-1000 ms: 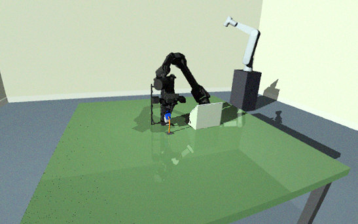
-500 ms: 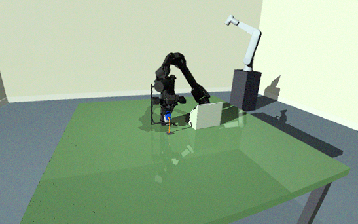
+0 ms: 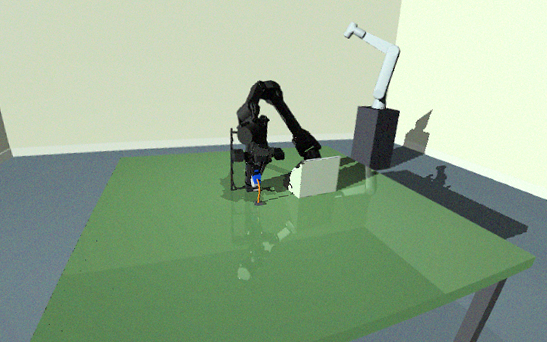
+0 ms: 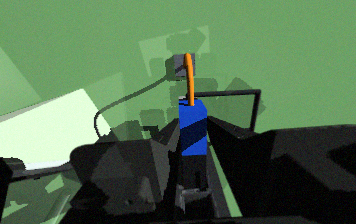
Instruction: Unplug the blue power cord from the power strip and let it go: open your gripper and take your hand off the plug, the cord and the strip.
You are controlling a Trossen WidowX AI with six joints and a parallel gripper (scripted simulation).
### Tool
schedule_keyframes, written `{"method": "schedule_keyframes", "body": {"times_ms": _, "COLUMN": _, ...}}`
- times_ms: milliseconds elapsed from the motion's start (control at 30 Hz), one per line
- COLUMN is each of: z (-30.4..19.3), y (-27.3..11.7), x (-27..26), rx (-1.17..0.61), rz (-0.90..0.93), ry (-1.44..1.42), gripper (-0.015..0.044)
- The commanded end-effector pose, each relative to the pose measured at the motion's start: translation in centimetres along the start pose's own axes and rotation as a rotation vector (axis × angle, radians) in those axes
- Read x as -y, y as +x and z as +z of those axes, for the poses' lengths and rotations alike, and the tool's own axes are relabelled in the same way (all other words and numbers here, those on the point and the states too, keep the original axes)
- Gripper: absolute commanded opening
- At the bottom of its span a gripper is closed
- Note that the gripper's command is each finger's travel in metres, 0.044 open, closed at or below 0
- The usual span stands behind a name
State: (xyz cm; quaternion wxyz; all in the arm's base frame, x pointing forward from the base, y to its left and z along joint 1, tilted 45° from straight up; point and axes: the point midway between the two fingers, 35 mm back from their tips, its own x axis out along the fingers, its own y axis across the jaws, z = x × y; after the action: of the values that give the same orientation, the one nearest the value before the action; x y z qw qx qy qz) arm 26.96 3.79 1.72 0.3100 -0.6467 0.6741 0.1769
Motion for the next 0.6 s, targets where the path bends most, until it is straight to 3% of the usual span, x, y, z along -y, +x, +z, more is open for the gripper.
{"method": "schedule_keyframes", "body": {"times_ms": 0, "z": 4.1, "y": -1.5, "x": 0.2, "rx": 0.108, "rz": -0.008, "ry": 0.016, "gripper": 0.0000}}
{"method": "schedule_keyframes", "body": {"times_ms": 100, "z": 4.6, "y": -1.7, "x": 0.2, "rx": 0.108, "rz": -0.008, "ry": 0.016, "gripper": 0.0000}}
{"method": "schedule_keyframes", "body": {"times_ms": 567, "z": 3.2, "y": -0.9, "x": 0.2, "rx": 0.103, "rz": -0.009, "ry": 0.014, "gripper": 0.0368}}
